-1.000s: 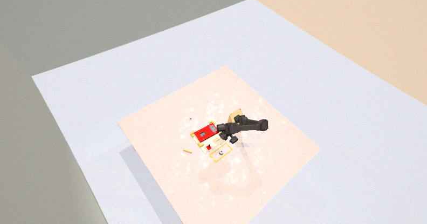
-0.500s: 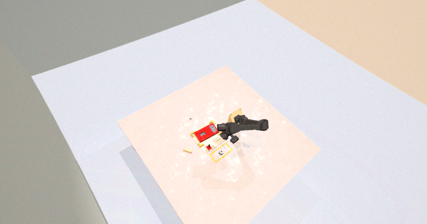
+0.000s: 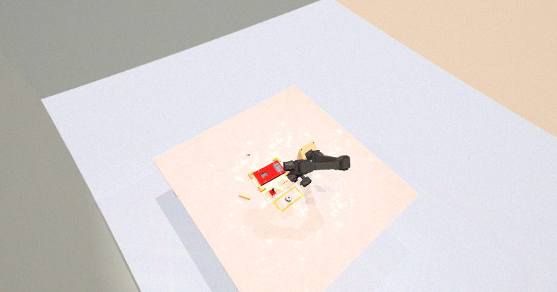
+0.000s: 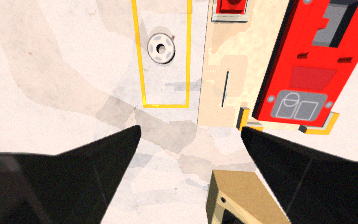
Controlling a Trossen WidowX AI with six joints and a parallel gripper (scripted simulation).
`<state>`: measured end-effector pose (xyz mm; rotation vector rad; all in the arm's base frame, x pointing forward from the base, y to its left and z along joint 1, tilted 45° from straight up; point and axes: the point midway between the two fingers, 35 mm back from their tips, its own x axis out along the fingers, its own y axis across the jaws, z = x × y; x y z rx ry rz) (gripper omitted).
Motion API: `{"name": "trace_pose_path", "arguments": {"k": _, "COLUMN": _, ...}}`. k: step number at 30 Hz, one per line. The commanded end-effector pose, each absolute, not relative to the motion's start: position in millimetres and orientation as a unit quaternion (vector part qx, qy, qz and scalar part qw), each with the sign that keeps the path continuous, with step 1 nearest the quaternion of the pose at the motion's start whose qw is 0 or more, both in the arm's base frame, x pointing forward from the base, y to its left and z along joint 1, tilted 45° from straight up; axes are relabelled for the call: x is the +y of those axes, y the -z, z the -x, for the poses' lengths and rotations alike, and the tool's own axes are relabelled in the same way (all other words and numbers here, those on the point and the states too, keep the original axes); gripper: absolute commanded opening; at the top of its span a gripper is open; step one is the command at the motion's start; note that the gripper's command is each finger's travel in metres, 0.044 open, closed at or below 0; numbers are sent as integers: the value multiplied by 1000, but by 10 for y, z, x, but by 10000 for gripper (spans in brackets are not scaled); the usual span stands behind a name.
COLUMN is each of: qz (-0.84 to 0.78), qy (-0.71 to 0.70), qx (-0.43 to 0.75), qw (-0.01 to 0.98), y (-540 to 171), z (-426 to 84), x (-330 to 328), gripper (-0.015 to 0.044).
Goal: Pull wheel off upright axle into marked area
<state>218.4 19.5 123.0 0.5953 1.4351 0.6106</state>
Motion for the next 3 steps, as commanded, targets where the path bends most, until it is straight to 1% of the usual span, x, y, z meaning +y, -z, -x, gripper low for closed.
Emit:
{"name": "trace_pose_path", "arguments": {"k": 1, "qz": -262, "qy": -271, "qx": 638, "qw": 671, "y": -1227, "z": -2175, "x": 194, "gripper": 440}}
{"name": "trace_pose_path", "arguments": {"k": 3, "qz": -262, "qy": -271, "qx": 638, "qw": 671, "y": -1227, "z": -2175, "x": 194, "gripper": 440}}
